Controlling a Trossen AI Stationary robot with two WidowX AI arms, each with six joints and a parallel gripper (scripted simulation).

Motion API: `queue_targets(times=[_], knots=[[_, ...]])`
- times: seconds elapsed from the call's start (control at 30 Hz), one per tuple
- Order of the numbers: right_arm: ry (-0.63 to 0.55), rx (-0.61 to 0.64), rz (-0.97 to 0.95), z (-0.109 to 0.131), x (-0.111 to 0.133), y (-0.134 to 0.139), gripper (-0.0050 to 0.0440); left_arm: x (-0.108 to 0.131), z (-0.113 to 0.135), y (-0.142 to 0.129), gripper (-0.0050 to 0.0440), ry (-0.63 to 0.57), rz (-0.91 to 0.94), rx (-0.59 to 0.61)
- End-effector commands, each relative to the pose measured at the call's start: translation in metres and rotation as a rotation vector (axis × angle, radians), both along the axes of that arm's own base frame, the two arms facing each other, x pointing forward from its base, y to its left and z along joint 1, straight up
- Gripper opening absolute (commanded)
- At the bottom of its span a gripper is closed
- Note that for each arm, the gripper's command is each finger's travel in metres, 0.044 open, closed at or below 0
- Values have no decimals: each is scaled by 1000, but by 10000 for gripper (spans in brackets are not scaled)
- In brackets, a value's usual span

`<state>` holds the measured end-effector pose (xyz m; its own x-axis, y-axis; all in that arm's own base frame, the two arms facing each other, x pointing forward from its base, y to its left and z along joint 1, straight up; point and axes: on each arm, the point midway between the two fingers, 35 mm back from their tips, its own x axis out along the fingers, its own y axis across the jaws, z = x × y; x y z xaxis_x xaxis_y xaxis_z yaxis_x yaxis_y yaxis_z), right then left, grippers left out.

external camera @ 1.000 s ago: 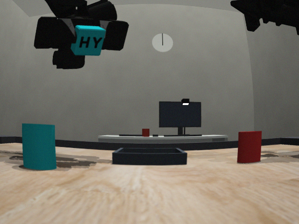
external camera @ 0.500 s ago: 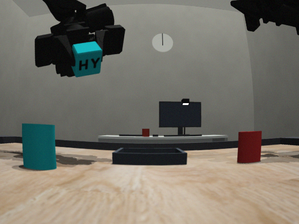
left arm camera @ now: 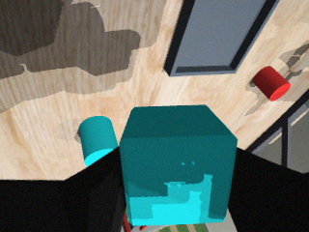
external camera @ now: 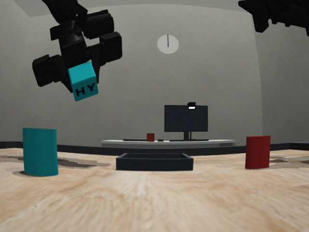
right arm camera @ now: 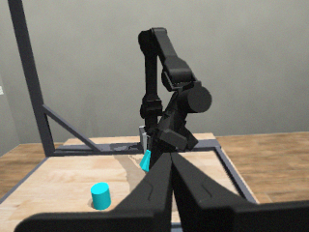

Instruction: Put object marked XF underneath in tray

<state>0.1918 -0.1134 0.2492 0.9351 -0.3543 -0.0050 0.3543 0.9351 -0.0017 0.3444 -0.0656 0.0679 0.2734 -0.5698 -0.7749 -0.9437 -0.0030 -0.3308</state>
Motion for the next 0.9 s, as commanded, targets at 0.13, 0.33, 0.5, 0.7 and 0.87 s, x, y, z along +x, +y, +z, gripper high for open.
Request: queue_targets(times=[0.13, 0.33, 0.5, 0.7, 0.87], knots=[[-12, -8, -1, 7, -1, 1, -50, -4, -5, 17, 171, -43, -64, 115], [-12, -8, -1, 7, -1, 1, -50, -11, -14, 33, 171, -57, -143, 226], [-12, -8, -1, 7, -1, 1, -50, -18, -21, 46, 171, -61, -216, 315], [-12, -8, -1, 7, -1, 1, -50, -24, -26, 57, 171, -58, -280, 383], [-12, -8, -1, 7, -1, 1, -50, -32, -32, 71, 171, -49, -365, 463]])
